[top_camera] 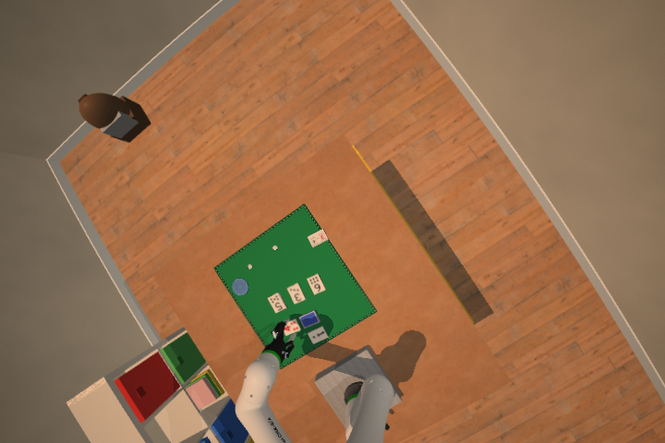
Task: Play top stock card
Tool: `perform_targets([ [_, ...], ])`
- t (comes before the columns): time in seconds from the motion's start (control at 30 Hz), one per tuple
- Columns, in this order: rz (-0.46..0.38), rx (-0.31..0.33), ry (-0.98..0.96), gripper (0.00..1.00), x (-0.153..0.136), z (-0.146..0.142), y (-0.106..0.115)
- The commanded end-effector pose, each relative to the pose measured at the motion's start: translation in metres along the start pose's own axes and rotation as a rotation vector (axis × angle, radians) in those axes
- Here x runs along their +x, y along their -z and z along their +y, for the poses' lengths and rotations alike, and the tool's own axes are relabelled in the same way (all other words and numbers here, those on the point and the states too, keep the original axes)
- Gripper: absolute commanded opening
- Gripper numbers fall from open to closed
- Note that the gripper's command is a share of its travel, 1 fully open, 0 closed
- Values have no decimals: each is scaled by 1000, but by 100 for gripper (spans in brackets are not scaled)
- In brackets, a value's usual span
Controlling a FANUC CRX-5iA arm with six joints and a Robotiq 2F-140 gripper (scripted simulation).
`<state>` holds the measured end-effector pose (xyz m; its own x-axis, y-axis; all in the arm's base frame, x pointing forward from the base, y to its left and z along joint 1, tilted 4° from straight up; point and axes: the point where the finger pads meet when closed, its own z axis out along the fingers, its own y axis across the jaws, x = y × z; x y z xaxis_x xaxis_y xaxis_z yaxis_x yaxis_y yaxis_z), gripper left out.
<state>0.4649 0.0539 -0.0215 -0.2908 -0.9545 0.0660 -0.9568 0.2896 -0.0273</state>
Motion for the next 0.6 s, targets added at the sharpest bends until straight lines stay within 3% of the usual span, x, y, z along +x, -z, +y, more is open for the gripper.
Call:
perform_targets([
  [0.0,0,0,0,50,0,0,0],
  [0.37,0,0,0,50,0,0,0],
  [0.4,0,0,0,43,0,0,0],
  [0.57,0,0,0,43,0,0,0],
])
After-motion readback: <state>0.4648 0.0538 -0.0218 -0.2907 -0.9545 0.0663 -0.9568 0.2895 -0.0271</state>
